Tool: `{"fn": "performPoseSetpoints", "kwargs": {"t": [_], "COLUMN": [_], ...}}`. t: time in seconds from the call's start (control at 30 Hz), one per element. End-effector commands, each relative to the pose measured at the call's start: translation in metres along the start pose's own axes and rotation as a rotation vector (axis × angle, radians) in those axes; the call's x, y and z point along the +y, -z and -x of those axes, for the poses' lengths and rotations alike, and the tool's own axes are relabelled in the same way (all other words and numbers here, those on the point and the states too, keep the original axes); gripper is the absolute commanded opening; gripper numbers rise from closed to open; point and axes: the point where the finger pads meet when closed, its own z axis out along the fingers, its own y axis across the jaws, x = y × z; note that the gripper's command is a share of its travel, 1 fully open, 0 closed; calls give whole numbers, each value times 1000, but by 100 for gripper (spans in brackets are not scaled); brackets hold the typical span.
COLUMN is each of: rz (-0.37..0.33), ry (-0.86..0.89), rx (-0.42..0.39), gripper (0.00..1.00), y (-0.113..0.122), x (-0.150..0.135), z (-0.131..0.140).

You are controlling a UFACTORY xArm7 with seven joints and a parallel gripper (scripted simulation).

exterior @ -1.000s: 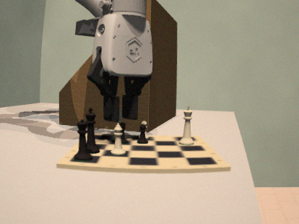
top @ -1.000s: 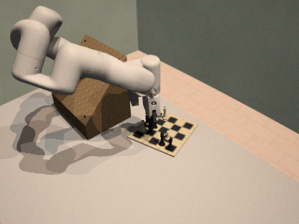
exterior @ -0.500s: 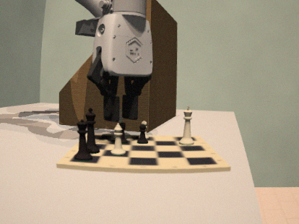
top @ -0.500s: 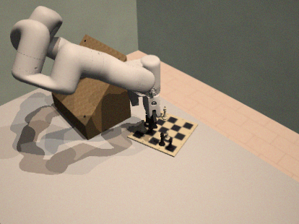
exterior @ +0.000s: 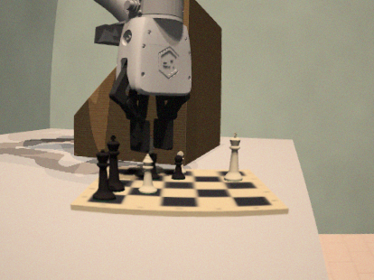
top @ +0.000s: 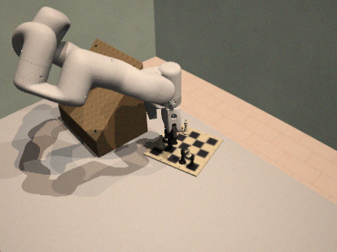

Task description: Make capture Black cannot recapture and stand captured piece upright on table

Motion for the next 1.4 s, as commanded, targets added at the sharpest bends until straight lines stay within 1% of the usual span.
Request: {"fn": "performPoseSetpoints", "kwargs": {"t": [0.0,1.03,1.37], "rz": [-2,-2,-2], "ry": [1,1,1], "rx": [-4,-4,-4], "gripper": [39,39,39], "y": [2,1,-10], "x": [0,0,0], "z": [2,2,2]}}
